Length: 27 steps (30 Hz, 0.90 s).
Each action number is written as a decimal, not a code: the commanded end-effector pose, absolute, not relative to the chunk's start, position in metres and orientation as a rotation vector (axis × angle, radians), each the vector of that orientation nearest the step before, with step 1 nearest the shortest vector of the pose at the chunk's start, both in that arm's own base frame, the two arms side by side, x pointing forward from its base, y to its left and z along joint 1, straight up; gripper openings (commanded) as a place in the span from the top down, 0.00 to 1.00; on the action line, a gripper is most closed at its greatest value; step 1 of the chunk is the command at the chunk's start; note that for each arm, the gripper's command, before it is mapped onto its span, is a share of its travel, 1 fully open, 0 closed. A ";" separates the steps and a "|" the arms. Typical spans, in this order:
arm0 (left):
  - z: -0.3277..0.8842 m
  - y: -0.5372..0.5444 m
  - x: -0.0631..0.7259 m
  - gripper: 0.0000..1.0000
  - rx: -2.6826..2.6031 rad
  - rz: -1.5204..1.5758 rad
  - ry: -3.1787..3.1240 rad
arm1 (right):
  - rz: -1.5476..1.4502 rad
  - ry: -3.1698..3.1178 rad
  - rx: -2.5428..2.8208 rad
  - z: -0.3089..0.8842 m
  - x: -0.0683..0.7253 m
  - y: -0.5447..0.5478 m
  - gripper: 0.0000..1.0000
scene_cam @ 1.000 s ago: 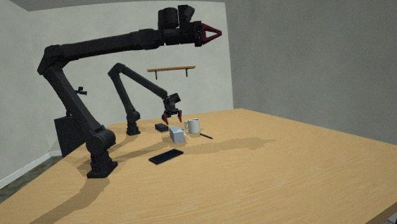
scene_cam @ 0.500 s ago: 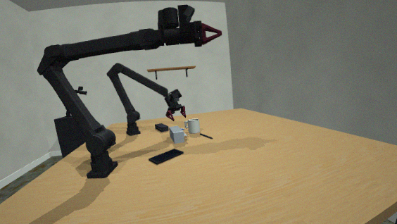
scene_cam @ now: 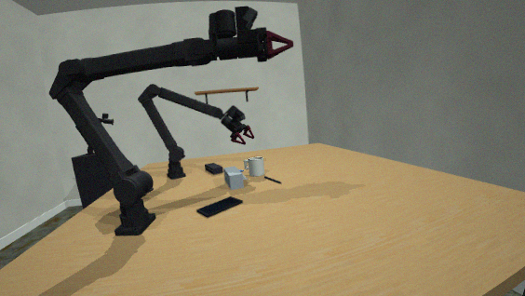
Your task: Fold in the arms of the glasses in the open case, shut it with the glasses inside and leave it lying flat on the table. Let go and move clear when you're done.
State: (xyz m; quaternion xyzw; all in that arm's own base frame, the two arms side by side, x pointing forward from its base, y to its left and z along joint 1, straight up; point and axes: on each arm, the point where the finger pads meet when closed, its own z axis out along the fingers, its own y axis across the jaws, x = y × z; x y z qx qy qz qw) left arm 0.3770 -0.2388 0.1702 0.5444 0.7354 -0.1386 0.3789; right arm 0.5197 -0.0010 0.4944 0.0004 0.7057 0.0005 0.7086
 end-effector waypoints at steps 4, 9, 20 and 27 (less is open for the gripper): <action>0.261 -0.224 0.443 0.00 1.085 -0.268 1.829 | -0.002 1.525 -0.012 0.522 0.515 0.004 1.00; 0.281 -0.203 0.473 0.00 0.944 -0.225 1.856 | -0.002 1.525 -0.012 0.522 0.515 0.004 1.00; 0.380 -0.128 0.511 0.00 0.513 -0.113 1.752 | -0.002 1.525 -0.012 0.522 0.515 0.004 1.00; 0.432 -0.090 0.520 0.00 0.337 -0.078 1.674 | -0.002 1.525 -0.012 0.522 0.515 0.004 1.00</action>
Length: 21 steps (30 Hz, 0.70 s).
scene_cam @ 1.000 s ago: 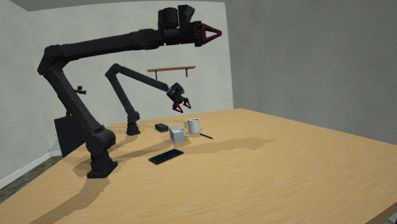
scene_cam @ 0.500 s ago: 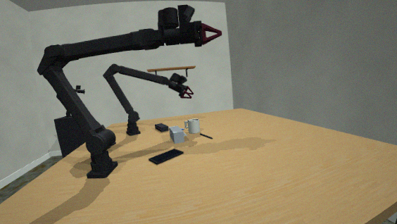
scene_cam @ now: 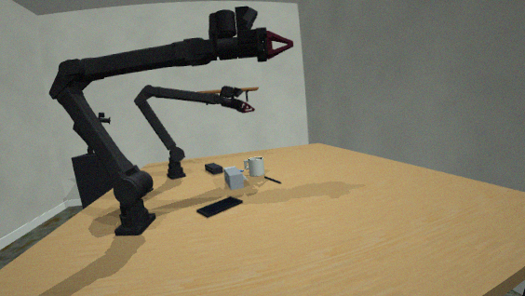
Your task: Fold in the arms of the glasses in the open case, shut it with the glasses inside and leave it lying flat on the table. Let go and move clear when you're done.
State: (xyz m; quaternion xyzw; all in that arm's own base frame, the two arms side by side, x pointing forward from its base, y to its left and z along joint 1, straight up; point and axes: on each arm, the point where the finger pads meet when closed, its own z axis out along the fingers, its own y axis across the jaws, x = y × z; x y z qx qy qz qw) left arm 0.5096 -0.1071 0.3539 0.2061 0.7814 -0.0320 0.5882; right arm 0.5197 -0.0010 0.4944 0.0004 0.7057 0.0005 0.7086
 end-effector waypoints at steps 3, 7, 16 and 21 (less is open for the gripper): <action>0.453 -0.067 0.527 0.00 0.238 -0.067 1.665 | -0.002 1.525 -0.012 0.522 0.515 0.004 1.00; 0.483 -0.036 0.532 0.00 0.107 -0.051 1.603 | -0.002 1.525 -0.012 0.522 0.515 0.004 1.00; 0.529 0.006 0.530 0.00 -0.044 -0.026 1.534 | -0.002 1.525 -0.012 0.522 0.515 0.004 1.00; 0.549 -0.002 0.510 0.00 0.018 0.015 1.465 | -0.004 1.560 -0.019 0.502 0.515 0.006 1.00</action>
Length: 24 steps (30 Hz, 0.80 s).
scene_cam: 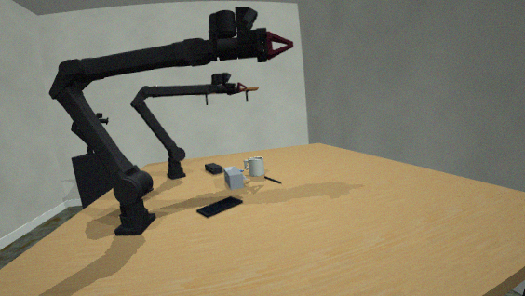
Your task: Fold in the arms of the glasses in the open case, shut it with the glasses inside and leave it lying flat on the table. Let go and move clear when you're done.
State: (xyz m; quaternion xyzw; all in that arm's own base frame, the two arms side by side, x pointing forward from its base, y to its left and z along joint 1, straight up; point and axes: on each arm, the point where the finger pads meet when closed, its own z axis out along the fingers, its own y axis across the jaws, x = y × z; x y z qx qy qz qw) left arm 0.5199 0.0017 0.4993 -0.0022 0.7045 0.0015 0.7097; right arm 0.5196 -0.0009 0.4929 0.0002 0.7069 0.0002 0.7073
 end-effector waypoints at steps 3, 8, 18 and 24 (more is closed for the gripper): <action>0.509 0.008 0.526 0.00 0.002 0.027 1.546 | -0.006 1.460 -0.007 0.549 0.508 0.001 1.00; 0.486 -0.006 0.525 0.00 0.011 -0.007 1.585 | 0.005 1.492 -0.011 0.534 0.517 0.005 1.00; 0.515 -0.007 0.517 0.00 -0.001 -0.023 1.527 | 0.009 1.499 -0.011 0.530 0.524 0.006 1.00; 0.502 -0.007 0.513 0.00 -0.001 -0.024 1.542 | 0.012 1.500 -0.011 0.530 0.524 0.006 1.00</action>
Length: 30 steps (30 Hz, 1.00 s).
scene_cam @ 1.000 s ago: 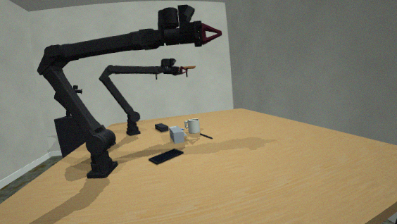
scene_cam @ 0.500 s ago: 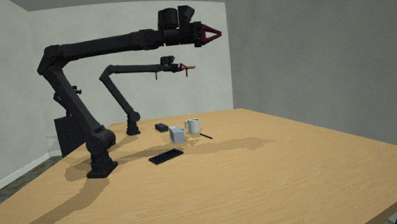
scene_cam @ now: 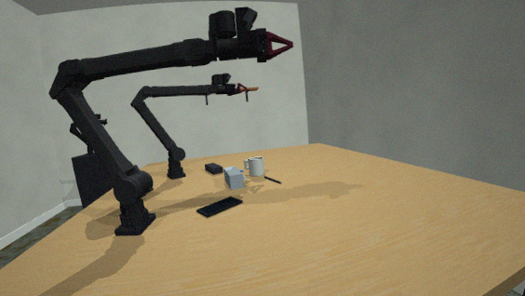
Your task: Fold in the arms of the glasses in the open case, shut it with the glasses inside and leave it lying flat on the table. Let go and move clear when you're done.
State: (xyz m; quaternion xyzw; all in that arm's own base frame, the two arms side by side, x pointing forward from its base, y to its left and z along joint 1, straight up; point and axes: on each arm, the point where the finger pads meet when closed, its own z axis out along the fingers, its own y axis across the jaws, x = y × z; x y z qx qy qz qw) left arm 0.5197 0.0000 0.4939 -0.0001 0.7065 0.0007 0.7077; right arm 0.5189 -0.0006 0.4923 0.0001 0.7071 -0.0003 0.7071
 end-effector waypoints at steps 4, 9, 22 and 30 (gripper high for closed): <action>0.518 -0.007 0.517 0.00 0.000 -0.025 1.516 | 0.013 1.499 -0.011 0.530 0.524 0.006 1.00; 0.513 -0.006 0.516 0.00 -0.002 -0.023 1.523 | 0.015 1.499 -0.011 0.530 0.524 0.007 1.00; 0.503 -0.007 0.513 0.00 -0.001 -0.025 1.538 | 0.018 1.498 -0.009 0.530 0.524 0.007 1.00; 0.507 -0.007 0.513 0.00 -0.001 -0.024 1.532 | 0.020 1.498 -0.007 0.531 0.524 0.007 1.00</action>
